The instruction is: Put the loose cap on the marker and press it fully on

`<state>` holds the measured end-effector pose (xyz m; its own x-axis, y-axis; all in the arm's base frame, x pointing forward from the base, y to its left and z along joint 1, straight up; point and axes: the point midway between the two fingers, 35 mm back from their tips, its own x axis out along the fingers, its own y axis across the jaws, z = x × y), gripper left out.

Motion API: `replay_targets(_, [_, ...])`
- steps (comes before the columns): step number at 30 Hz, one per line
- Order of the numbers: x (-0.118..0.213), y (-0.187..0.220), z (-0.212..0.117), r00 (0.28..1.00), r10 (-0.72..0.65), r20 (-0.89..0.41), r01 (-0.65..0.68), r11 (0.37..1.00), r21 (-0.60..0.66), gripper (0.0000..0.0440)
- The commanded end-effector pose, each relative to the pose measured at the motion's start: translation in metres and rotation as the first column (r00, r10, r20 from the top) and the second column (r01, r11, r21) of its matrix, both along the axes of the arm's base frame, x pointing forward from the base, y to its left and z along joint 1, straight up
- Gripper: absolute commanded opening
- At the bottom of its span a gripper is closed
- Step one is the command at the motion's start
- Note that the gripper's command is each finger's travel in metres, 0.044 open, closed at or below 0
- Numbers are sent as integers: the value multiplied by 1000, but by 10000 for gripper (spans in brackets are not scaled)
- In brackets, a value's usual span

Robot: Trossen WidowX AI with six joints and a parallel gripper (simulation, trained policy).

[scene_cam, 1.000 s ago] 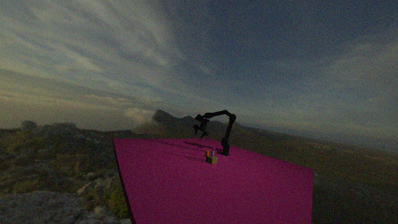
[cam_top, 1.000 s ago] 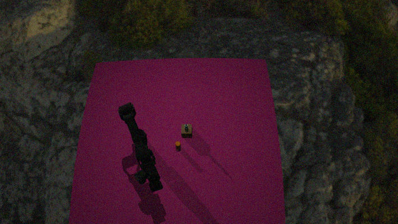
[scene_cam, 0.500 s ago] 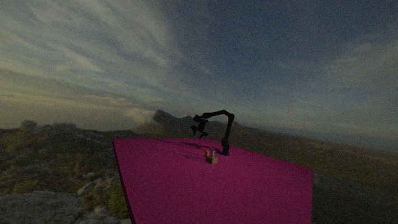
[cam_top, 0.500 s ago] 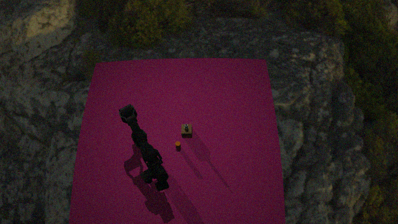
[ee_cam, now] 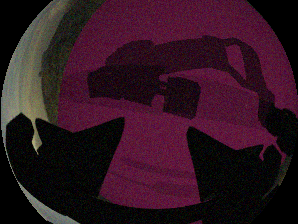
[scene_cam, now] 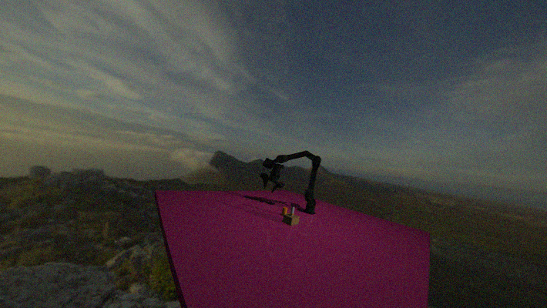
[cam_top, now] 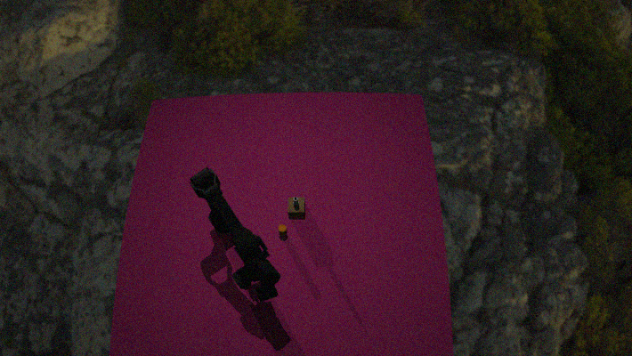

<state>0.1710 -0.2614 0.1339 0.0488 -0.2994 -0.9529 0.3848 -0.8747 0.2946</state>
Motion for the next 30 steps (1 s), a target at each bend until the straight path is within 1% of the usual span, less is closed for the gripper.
replay_targets(1, [8, 3, -3, 1000, -4, -5, 4, 1000, 11, 319])
replay_targets(30, [57, 48, -10, 1000, -2, 3, 2, 996, 90, 319])
